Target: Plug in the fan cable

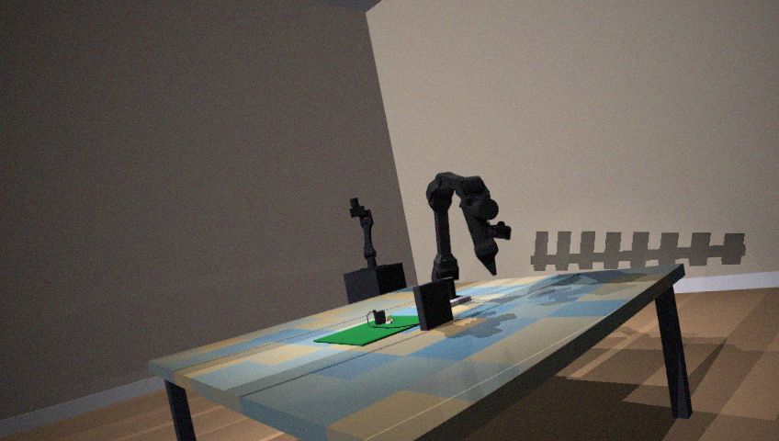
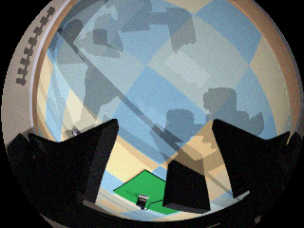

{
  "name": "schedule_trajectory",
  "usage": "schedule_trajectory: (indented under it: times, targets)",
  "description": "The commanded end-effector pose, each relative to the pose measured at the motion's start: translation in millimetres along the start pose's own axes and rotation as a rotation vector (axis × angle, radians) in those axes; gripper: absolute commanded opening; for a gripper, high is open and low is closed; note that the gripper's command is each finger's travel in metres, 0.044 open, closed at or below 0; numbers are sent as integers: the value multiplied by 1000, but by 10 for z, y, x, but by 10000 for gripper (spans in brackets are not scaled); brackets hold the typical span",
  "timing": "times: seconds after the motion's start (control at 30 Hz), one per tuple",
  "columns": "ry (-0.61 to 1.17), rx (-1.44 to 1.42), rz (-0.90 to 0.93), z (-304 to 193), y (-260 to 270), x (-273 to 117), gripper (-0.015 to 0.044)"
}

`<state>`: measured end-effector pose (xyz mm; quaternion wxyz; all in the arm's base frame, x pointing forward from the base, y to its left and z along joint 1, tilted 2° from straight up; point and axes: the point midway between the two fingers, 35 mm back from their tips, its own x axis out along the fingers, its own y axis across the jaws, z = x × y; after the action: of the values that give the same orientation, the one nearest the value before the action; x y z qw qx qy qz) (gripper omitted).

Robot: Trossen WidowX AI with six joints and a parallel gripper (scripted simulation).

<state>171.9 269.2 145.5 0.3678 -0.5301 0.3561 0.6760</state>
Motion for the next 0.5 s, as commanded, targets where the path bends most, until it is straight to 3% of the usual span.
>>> schedule_trajectory:
  times: [0.0,0.2,0.47]
  targets:
    - [-8,375,-101,-613,-263,-261,440]
    - [-25,920,-217,-1557,-356,-580,440]
    - [-33,1616,-290,-2637,57,-821,440]
